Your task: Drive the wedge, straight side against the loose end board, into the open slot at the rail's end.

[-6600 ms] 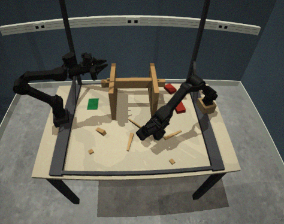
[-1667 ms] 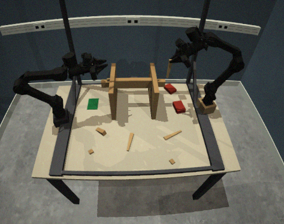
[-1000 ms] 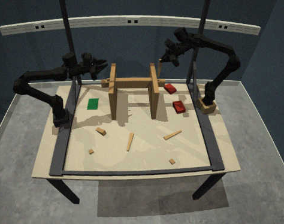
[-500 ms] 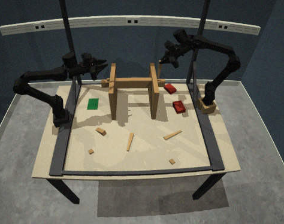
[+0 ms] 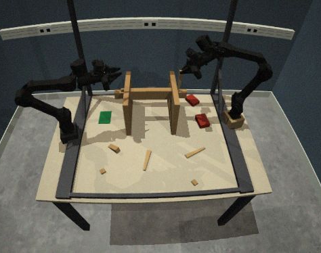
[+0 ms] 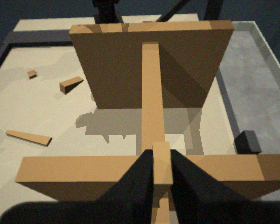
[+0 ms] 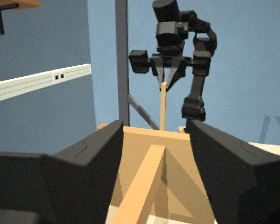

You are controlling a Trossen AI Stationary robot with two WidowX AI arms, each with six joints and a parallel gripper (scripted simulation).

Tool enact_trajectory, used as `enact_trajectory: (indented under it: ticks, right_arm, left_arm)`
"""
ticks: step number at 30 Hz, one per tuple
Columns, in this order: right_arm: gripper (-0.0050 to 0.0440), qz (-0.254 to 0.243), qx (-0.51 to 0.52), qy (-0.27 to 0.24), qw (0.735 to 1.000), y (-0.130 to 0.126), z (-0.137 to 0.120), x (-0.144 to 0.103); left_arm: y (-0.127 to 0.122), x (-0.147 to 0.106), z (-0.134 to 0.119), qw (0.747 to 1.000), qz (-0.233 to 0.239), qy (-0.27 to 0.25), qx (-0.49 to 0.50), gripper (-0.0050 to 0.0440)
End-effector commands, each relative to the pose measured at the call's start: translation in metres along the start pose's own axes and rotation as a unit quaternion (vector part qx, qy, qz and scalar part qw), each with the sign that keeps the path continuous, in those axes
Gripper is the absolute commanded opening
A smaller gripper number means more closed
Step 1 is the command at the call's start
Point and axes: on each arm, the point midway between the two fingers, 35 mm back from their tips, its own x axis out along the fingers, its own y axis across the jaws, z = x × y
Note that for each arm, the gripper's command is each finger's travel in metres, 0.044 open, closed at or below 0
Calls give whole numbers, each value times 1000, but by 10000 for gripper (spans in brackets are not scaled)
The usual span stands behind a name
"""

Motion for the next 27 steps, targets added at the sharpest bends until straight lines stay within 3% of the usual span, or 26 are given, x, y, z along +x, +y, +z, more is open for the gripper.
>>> enact_trajectory:
  ticks: [1, 27]
  right_arm:
    - [187, 1, 2, -12, 1000, 0, 12, 0]
    - [187, 1, 2, -12, 1000, 0, 12, 0]
  left_arm:
    - [1, -4, 2, 1000, -3, -11, -3, 10]
    - [0, 2, -5, 1000, -3, -11, -2, 10]
